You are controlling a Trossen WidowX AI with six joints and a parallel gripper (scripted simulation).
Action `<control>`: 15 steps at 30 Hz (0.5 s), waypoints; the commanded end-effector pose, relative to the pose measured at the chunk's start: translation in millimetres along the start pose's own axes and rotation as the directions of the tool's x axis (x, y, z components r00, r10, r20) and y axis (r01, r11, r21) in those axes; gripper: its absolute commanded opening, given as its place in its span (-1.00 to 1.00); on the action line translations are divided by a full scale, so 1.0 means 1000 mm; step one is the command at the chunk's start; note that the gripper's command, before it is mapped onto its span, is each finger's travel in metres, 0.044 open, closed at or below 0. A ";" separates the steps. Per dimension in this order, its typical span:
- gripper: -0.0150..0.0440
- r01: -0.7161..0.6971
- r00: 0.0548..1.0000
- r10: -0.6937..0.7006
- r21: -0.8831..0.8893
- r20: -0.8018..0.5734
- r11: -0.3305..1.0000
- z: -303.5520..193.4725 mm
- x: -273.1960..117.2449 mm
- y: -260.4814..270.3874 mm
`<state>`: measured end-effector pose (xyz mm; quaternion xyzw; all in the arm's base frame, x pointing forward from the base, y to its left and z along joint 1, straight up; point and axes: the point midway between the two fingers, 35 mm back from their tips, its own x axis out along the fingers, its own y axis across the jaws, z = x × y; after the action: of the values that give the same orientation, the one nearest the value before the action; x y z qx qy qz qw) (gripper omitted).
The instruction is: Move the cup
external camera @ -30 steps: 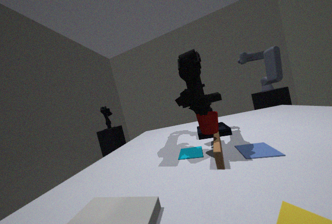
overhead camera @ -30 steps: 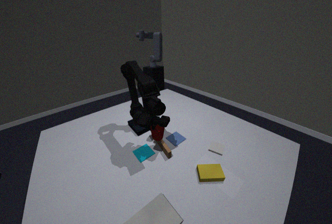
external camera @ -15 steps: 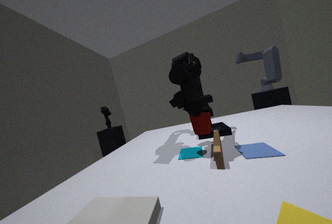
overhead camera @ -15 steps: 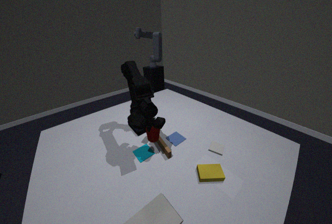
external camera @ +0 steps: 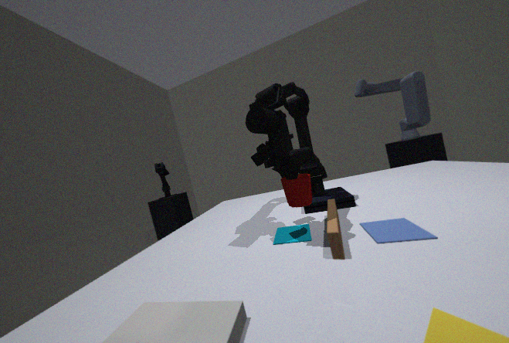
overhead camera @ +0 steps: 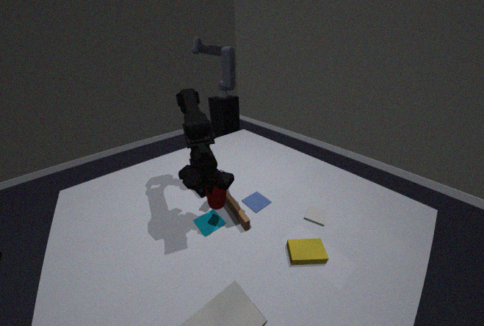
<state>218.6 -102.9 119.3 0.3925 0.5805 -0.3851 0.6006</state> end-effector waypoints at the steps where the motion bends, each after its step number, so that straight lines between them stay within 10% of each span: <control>1: -0.49 0.008 1.000 -0.008 -0.006 0.001 1.000 0.004 0.000 -0.005; 15: -0.49 0.010 1.000 -0.010 -0.006 0.003 1.000 0.022 -0.001 -0.023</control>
<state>208.9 -127.4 120.7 0.3913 0.5796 -0.3863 0.6014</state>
